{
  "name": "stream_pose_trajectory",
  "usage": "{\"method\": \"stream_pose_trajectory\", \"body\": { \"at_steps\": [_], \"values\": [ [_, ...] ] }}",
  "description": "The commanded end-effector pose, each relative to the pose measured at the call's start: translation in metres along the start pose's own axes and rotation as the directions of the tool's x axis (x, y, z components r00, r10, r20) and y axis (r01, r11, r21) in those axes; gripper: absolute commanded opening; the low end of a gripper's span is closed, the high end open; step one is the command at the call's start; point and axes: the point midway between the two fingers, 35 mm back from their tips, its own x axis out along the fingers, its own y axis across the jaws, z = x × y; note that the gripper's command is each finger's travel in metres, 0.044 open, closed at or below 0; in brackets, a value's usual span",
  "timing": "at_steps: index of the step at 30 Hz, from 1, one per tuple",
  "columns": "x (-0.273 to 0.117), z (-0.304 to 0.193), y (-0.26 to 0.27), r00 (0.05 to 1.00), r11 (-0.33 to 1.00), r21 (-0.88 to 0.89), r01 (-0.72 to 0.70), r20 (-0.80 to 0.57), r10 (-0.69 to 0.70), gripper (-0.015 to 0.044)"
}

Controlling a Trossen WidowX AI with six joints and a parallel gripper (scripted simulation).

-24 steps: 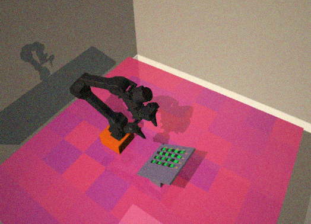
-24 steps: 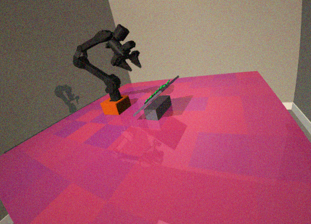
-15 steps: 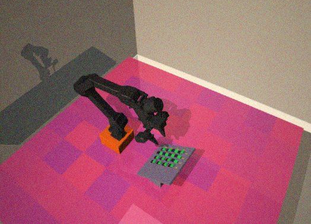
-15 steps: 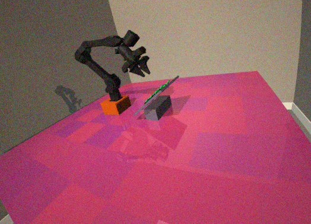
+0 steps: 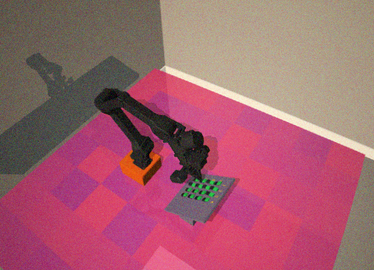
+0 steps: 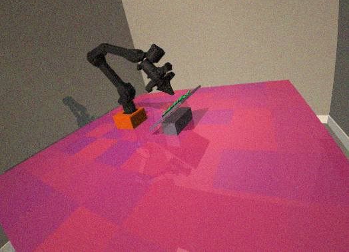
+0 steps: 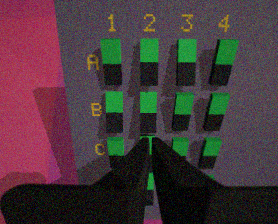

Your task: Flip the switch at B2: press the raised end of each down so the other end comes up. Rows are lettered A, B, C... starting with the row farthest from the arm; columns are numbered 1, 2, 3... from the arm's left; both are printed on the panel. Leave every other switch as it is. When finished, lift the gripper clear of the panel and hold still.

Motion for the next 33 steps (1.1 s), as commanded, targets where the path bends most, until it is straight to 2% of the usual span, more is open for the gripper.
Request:
{"method": "stream_pose_trajectory", "body": {
  "at_steps": [1,33],
  "values": [
    [0.009,-0.003,0.0,1.0,1.0,-0.003,-0.001,0.002,0.001,0.0],
    [0.033,-0.003,0.0,1.0,1.0,-0.003,-0.001,0.003,0.001,0.0]
  ]
}}
